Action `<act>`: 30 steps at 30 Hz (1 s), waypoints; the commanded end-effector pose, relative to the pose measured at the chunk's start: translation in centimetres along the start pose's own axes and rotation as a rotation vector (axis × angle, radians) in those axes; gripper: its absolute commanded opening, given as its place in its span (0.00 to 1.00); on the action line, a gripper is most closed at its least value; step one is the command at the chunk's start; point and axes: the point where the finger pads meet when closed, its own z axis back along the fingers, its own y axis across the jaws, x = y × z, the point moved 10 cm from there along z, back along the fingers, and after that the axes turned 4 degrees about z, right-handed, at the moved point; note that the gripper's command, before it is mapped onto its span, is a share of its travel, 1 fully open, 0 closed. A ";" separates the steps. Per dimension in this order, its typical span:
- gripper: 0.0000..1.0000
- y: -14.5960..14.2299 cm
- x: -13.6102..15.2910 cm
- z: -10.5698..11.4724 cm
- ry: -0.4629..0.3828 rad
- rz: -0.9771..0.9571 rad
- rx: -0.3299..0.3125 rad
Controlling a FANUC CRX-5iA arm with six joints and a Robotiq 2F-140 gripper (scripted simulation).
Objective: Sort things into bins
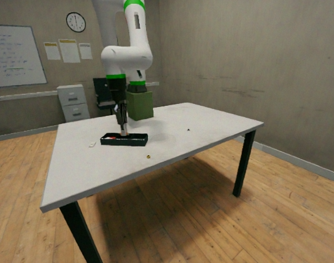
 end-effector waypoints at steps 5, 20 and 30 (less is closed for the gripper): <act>0.15 0.0 0.0 -1.4 0.000 0.000 0.000; 0.15 0.0 0.0 -2.8 0.000 0.000 0.000; 0.26 0.0 0.0 -2.8 0.000 0.000 0.000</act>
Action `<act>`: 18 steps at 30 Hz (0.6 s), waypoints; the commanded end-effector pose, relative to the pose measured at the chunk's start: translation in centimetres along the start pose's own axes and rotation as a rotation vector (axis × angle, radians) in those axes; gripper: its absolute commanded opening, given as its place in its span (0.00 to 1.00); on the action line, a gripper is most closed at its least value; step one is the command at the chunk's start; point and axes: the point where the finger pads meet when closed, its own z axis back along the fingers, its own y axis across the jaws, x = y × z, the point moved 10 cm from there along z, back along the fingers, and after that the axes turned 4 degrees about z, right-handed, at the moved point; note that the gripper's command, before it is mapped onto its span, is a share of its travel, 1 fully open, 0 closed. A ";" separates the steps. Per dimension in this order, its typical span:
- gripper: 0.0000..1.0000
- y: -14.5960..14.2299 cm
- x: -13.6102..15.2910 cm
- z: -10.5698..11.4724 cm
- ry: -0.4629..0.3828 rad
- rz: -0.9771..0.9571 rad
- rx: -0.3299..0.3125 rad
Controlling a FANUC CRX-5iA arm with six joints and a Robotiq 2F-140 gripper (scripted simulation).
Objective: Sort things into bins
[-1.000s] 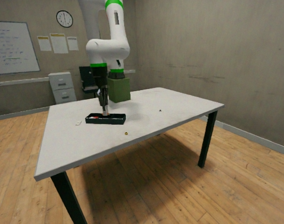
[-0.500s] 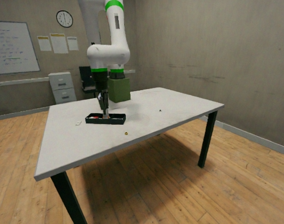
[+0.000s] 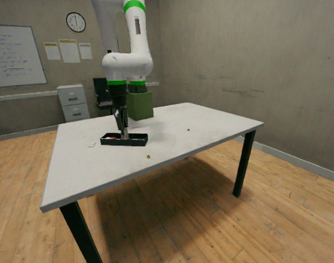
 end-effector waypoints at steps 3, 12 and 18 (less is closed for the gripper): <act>0.26 0.0 0.0 0.0 0.000 0.000 0.000; 0.26 0.0 0.0 0.0 0.000 0.000 0.000; 0.26 0.0 0.0 0.4 0.000 0.000 0.000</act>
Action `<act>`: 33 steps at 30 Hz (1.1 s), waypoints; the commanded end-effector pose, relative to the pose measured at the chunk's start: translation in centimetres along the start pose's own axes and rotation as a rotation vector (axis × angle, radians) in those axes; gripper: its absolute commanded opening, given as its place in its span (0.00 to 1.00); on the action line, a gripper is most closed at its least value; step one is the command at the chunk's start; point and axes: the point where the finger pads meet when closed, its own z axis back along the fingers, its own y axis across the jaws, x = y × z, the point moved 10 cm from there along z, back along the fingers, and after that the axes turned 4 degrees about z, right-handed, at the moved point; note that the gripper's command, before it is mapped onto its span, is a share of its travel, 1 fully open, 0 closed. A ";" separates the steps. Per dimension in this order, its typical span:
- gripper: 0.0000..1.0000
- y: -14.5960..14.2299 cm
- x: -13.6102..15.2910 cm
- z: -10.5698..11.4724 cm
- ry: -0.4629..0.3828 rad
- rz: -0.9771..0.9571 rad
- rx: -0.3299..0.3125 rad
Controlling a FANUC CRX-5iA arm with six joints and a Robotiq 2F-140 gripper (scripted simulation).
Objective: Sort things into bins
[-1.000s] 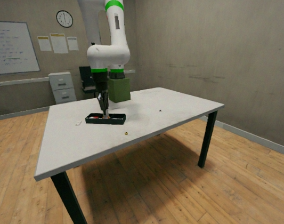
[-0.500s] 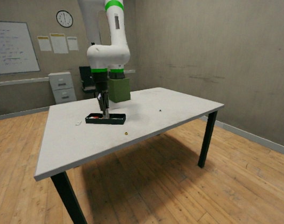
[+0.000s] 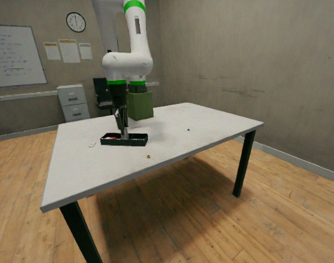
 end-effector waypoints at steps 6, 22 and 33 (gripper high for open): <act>0.26 0.0 0.0 1.0 0.000 0.000 0.000; 0.26 0.0 0.0 4.0 0.000 0.000 0.000; 0.27 1.8 -1.8 4.4 0.000 -0.150 0.000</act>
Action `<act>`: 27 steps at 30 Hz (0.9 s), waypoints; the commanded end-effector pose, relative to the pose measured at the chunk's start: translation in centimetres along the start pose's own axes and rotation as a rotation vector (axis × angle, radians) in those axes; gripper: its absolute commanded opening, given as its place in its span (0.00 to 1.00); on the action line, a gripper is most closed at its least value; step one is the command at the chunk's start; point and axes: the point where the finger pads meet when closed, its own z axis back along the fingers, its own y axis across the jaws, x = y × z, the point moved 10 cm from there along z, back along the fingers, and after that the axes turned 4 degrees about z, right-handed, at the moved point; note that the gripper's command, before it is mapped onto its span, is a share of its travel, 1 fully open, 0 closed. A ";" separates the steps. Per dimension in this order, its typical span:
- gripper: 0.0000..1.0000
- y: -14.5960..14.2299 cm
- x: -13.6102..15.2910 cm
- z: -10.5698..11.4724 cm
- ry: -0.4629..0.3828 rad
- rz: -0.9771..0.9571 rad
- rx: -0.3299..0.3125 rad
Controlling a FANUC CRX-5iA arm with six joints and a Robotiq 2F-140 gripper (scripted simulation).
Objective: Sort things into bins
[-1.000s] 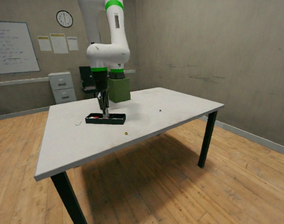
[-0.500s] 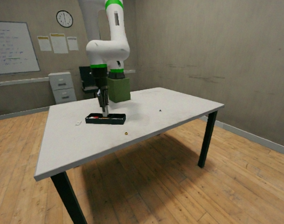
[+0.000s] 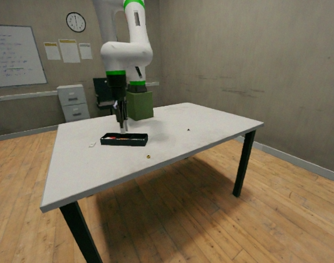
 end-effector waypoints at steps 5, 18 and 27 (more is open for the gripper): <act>0.27 4.5 -4.5 0.3 0.004 -0.271 0.002; 0.27 10.9 -10.8 0.6 0.023 -0.663 0.007; 0.27 15.7 -15.6 0.9 0.037 -0.949 0.010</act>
